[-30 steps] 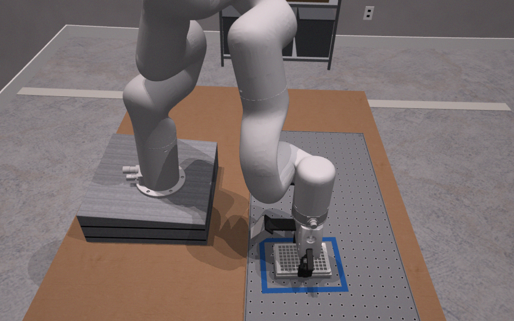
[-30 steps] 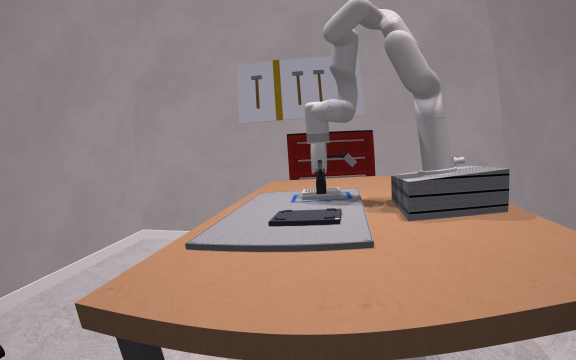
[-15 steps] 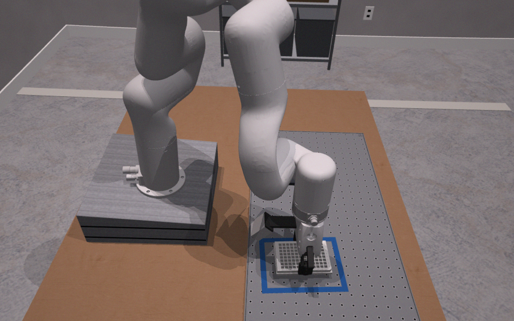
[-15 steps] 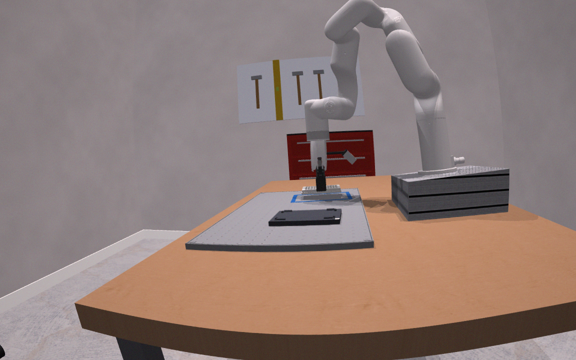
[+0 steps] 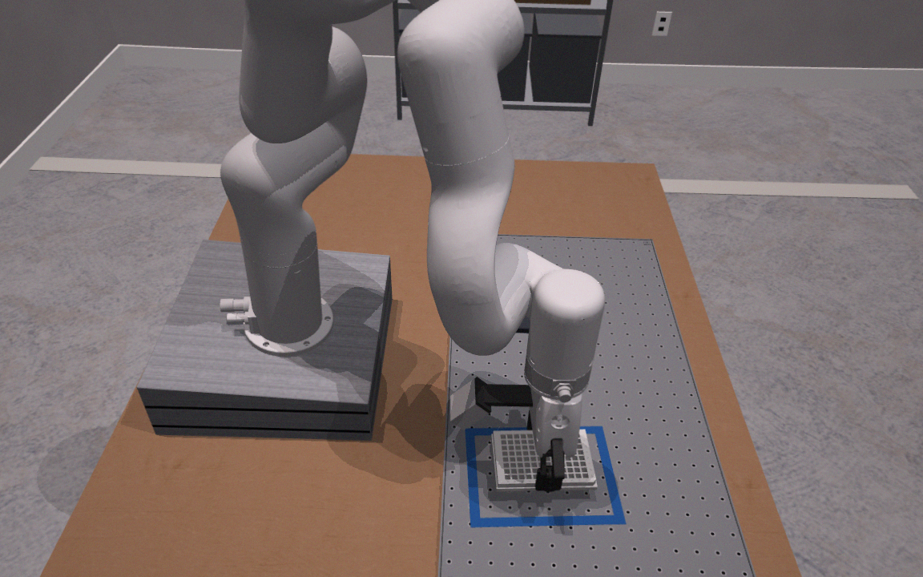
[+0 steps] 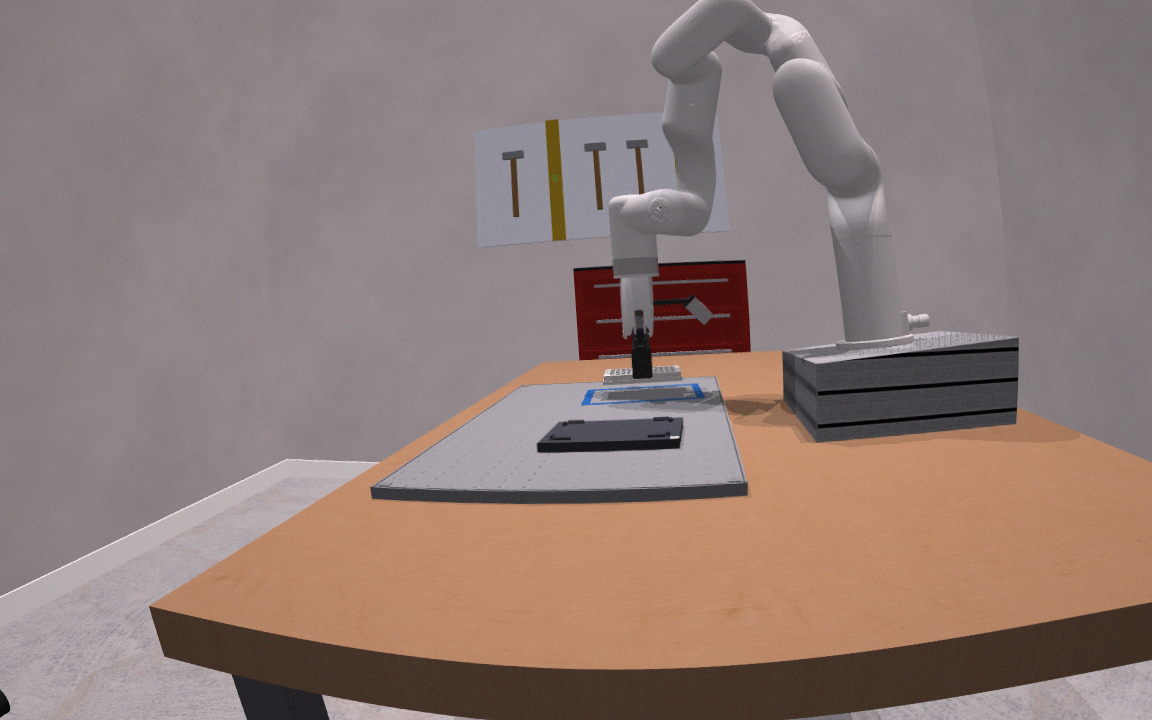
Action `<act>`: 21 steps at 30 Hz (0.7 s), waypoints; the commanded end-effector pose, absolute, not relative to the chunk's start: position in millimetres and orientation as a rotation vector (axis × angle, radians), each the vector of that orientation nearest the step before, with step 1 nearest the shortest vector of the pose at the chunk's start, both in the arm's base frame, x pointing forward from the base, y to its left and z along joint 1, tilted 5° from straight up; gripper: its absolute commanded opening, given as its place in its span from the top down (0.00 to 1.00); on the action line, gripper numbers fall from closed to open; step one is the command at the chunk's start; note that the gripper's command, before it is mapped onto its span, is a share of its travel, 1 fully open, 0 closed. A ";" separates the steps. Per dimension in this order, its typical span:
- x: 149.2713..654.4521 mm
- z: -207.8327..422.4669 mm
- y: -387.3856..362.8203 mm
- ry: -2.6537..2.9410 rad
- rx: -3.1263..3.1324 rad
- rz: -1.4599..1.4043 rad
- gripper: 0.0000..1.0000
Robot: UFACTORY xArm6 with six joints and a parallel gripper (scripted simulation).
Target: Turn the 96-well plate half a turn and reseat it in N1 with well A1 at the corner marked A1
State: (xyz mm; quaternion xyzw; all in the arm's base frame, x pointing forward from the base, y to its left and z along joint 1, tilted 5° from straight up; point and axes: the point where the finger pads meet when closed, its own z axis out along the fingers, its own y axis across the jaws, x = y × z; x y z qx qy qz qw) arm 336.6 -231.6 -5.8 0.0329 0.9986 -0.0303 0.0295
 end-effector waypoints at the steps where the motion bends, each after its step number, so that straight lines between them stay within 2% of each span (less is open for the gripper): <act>1: 337.4 2.6 -232.0 3.076 0.101 -0.096 1.00; 21: 335.7 32.5 -230.1 3.076 0.101 -0.097 1.00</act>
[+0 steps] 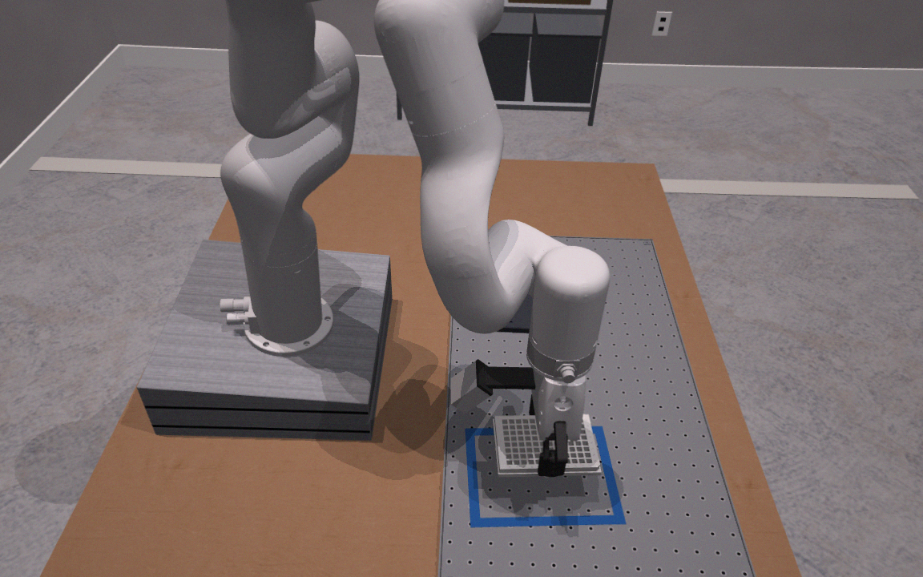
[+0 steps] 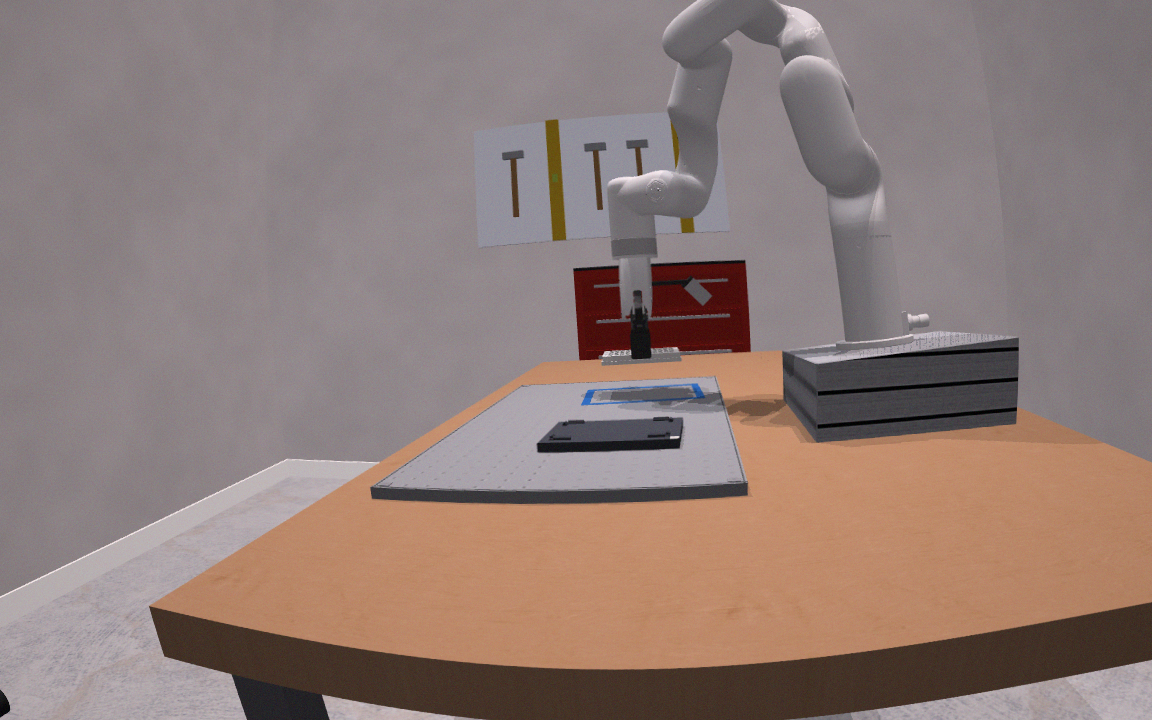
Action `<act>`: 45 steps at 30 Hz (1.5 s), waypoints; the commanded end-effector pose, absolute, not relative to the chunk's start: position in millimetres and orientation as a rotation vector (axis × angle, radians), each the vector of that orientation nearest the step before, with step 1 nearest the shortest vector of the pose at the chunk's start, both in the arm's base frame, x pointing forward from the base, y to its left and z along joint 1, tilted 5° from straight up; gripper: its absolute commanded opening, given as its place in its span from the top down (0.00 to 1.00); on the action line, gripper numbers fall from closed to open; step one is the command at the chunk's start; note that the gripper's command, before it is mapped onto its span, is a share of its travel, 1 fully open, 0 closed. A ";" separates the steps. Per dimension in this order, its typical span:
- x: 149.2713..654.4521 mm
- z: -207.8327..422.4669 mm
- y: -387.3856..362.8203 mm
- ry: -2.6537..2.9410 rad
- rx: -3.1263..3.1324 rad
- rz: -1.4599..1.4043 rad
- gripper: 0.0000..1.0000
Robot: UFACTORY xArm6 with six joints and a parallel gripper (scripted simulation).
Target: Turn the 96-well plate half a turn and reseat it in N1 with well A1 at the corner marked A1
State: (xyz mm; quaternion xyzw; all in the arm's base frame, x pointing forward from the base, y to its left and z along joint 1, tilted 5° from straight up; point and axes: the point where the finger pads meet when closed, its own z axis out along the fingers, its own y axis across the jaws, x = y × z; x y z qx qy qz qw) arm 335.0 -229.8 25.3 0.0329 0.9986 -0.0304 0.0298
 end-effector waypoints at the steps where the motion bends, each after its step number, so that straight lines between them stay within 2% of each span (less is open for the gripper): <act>1: 335.6 34.2 -230.0 3.076 0.101 -0.097 1.00; 27: 334.7 50.8 -229.0 3.076 0.101 -0.097 1.00; 45: 344.2 50.0 -176.3 3.011 -0.717 -0.119 1.00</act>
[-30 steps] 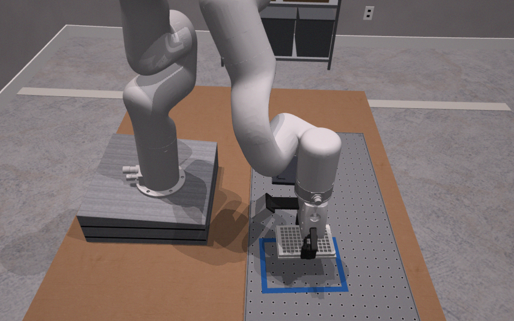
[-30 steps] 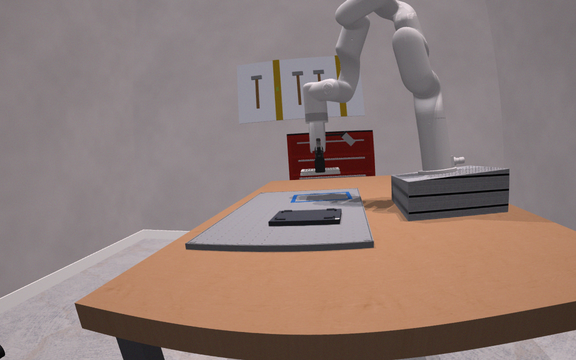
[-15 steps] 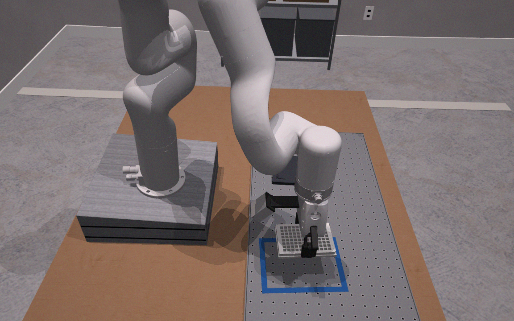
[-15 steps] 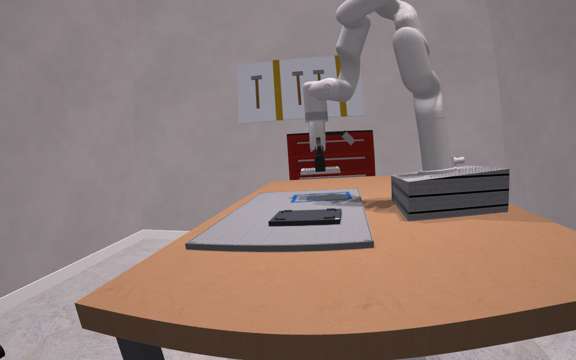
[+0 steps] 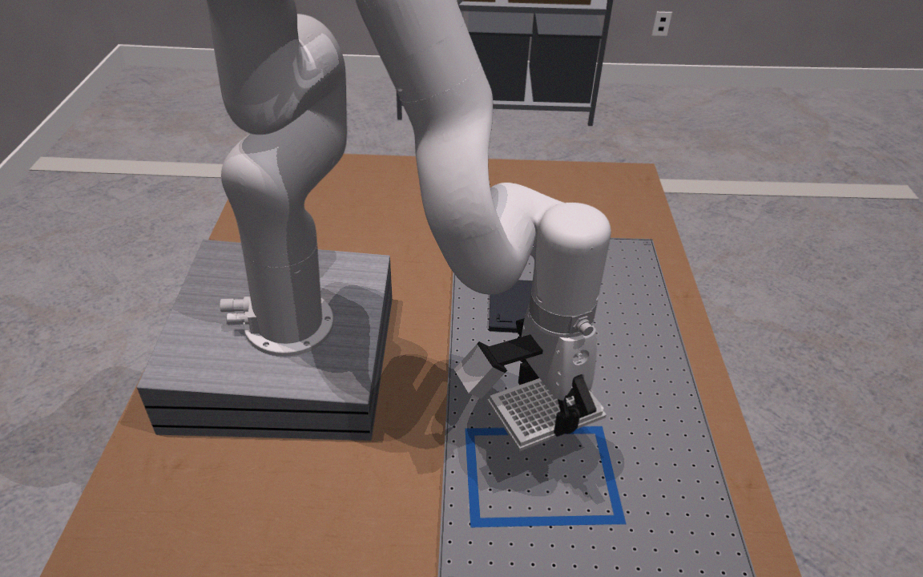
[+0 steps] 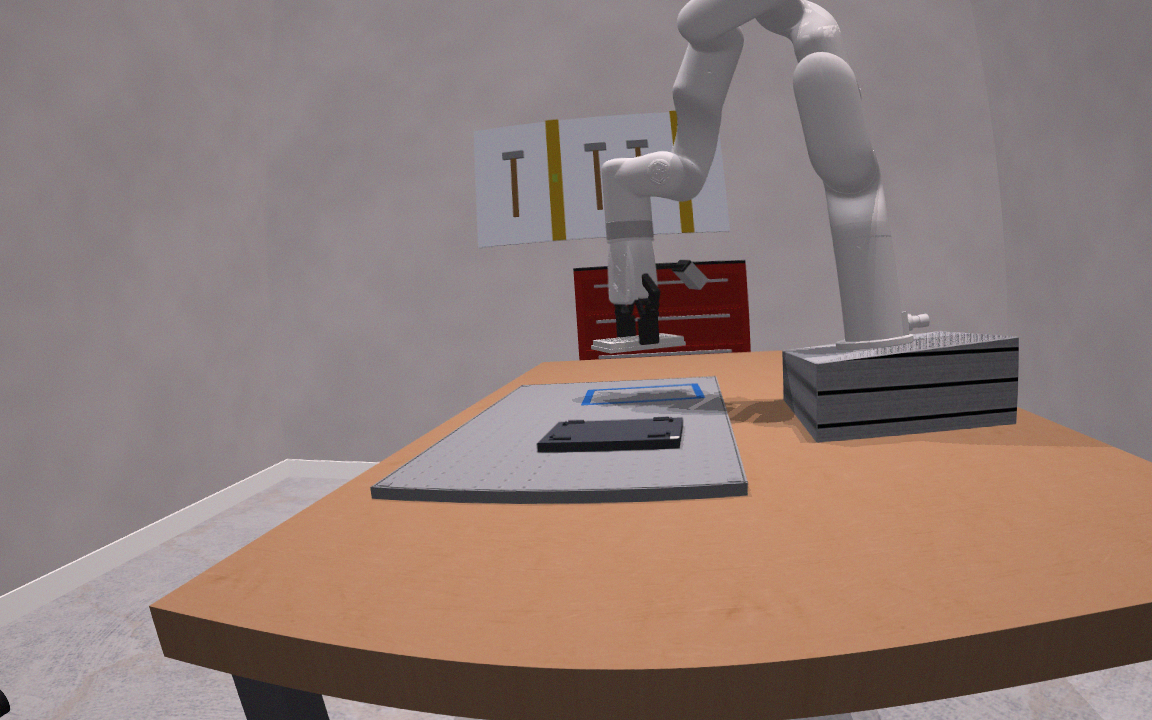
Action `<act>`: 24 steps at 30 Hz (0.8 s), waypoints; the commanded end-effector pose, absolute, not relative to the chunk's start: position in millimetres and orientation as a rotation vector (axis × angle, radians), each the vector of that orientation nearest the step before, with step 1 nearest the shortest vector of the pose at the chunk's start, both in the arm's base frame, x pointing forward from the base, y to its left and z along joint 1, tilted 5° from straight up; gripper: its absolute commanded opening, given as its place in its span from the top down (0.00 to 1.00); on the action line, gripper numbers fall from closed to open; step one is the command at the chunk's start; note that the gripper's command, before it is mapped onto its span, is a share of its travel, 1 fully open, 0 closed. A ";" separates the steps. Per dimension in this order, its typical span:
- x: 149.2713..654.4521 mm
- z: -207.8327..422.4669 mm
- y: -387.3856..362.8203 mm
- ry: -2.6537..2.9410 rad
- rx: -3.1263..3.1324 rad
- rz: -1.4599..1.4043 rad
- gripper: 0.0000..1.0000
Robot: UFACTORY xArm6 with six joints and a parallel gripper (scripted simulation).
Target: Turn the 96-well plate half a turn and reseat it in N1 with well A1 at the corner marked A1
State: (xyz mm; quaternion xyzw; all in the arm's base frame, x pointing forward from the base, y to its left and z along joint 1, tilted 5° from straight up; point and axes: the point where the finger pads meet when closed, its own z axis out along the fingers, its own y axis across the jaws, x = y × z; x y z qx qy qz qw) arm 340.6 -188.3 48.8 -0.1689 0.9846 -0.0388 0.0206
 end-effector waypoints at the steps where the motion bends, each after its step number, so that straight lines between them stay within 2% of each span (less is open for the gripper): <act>1: 344.8 49.9 -173.0 3.000 -0.767 -0.120 1.00; 24: 357.2 48.8 -103.8 2.578 -1.765 -0.136 1.00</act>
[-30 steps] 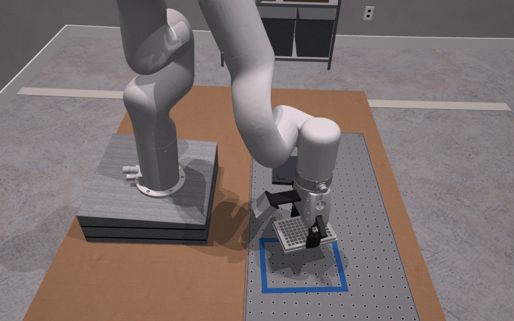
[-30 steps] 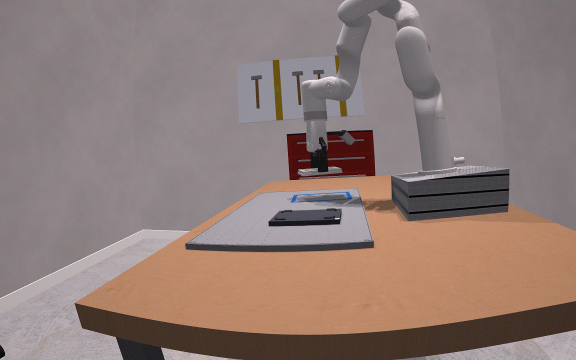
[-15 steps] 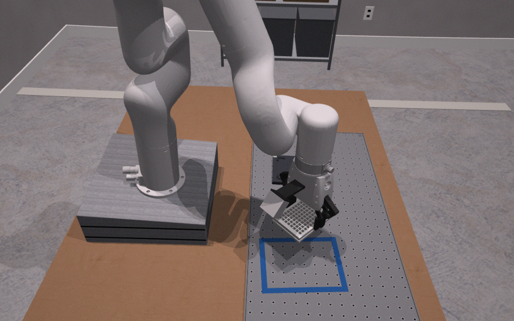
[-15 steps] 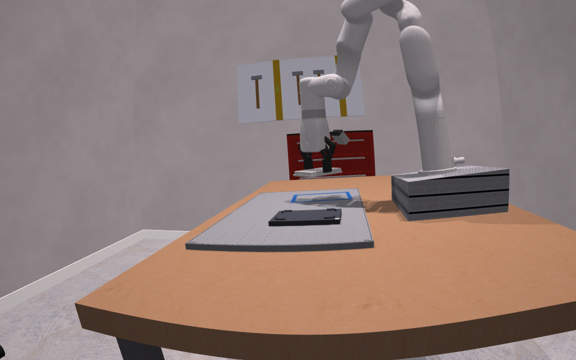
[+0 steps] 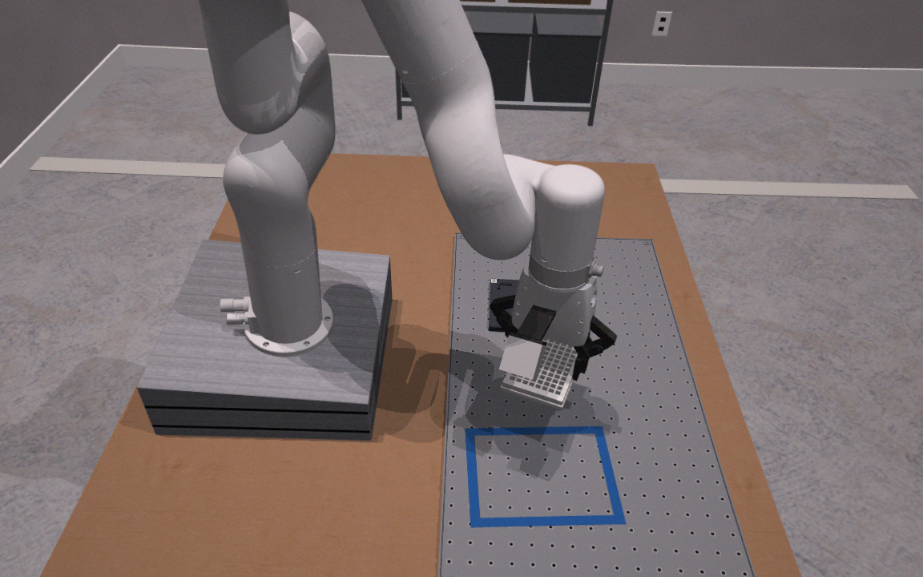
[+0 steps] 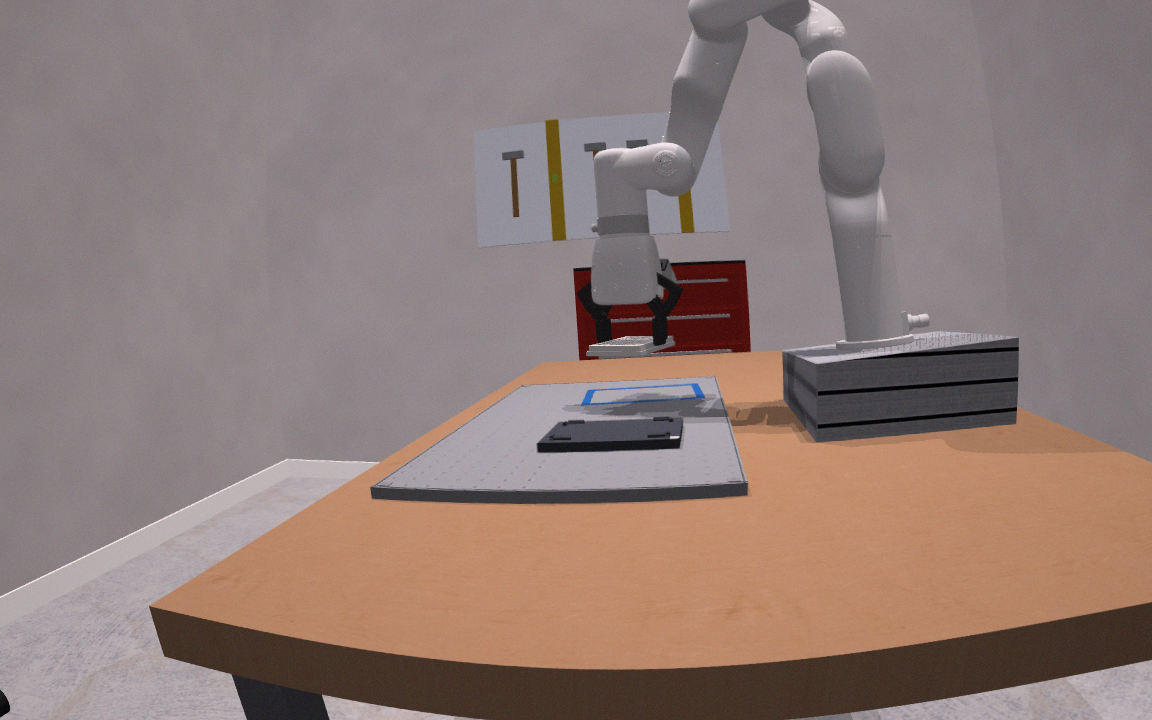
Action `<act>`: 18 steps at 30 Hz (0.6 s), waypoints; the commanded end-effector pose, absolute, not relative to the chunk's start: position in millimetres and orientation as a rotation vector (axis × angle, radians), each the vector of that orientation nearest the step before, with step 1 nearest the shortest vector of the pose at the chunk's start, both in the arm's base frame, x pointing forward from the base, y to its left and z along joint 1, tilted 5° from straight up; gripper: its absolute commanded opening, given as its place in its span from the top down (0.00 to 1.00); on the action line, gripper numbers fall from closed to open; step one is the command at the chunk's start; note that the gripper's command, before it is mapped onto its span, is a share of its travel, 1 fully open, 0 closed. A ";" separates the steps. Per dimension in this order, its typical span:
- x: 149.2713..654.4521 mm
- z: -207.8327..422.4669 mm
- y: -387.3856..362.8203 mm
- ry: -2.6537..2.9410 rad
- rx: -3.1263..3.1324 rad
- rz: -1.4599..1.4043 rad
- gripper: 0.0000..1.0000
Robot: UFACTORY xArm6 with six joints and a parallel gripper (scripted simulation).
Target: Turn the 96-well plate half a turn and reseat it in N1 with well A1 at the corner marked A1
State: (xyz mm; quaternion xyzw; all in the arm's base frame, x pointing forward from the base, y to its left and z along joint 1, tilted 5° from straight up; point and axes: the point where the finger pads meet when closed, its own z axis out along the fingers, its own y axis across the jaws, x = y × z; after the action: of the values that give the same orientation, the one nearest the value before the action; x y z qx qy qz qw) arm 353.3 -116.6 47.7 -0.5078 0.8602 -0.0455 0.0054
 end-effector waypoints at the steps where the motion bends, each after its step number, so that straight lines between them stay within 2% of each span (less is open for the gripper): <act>1: 357.8 48.8 -100.5 2.549 -1.809 -0.136 1.00; 18: 366.6 48.0 -51.1 2.036 -2.400 -0.138 1.00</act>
State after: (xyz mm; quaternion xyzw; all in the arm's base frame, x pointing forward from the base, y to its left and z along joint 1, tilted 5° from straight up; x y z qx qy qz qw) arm 362.7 -64.1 47.1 -0.7165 0.6960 -0.0463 -0.0061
